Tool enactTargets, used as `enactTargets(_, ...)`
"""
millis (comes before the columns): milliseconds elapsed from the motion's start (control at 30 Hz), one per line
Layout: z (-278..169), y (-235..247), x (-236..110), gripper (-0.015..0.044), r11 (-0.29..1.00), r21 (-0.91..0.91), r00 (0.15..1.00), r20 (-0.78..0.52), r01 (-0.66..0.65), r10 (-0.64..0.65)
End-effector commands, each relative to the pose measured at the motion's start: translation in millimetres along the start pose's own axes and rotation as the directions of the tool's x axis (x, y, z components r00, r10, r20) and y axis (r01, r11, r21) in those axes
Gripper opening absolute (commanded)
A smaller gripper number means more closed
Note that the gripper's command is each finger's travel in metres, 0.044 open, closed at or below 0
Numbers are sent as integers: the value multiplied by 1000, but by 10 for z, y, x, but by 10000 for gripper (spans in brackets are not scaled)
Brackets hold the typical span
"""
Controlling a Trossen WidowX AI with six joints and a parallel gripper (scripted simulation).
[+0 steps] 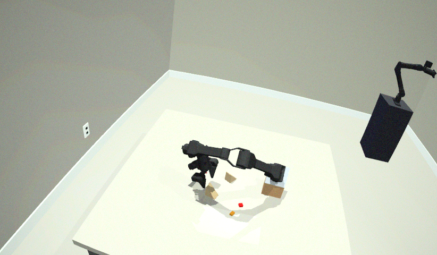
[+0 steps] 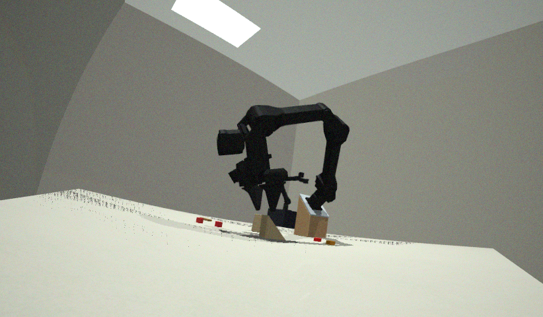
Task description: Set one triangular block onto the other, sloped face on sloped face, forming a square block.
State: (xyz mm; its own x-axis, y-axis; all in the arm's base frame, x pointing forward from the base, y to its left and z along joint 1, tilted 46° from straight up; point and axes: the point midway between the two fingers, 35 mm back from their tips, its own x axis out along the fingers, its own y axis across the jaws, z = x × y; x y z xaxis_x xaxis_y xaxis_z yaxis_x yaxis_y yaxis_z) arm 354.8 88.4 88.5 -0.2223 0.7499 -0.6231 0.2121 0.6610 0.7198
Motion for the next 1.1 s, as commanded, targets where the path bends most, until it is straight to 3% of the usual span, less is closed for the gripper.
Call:
enactTargets(0,2,6,66,440,1000,8,1000,-2,-5,5)
enactTargets(1067,-23,26,586,440,999,44,999,-32,-15,16)
